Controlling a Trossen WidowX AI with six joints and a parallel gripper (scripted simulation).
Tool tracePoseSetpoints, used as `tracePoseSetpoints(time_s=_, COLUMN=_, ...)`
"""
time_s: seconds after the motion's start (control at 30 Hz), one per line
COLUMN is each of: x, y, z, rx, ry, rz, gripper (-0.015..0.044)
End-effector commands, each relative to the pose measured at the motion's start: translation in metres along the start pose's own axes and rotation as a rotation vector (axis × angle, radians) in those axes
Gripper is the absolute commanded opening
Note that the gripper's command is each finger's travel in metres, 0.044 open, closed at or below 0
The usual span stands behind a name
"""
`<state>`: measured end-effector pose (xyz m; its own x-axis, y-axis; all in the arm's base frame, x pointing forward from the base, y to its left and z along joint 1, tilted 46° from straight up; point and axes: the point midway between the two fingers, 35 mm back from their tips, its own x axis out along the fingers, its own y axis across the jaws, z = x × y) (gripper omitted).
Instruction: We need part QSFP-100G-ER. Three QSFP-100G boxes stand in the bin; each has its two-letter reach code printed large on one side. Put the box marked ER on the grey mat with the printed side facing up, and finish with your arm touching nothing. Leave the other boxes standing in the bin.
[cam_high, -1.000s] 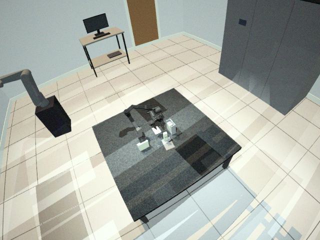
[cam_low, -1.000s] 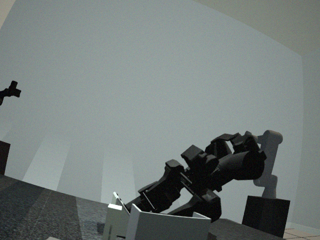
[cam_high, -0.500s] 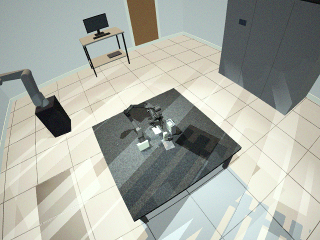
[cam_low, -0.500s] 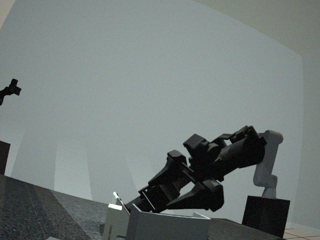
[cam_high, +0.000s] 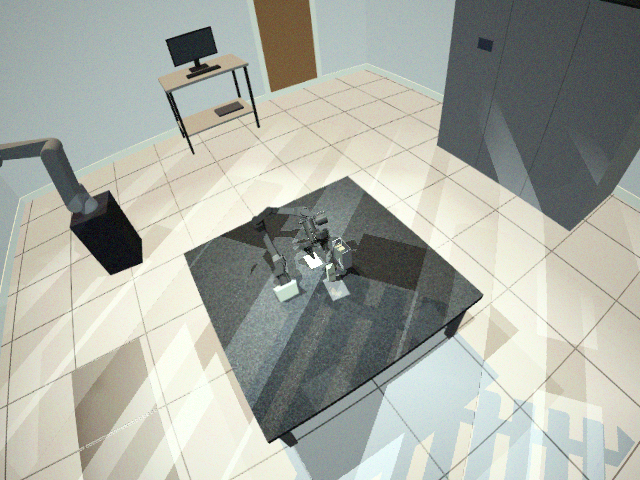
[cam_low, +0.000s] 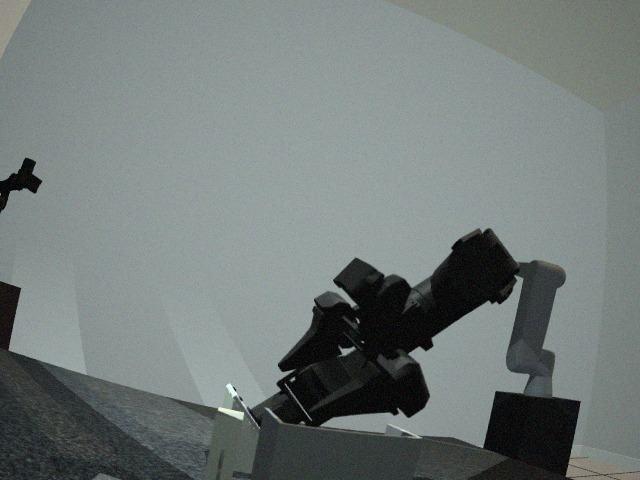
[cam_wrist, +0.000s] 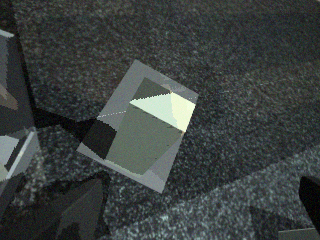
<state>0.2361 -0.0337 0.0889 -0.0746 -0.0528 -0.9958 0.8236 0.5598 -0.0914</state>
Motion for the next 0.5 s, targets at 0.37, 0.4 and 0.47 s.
tracePoseSetpoints(time_s=0.37, x=0.022, y=-0.007, z=0.018, rx=0.038, ry=0.268, rz=-0.013, gripper=0.044)
tracePoseSetpoints(time_s=0.4, x=0.023, y=-0.007, z=0.02, rx=0.043, ry=0.287, rz=-0.011, gripper=0.044)
tracePoseSetpoints(time_s=0.47, x=0.026, y=-0.008, z=0.022, rx=0.052, ry=0.324, rz=-0.007, gripper=0.044)
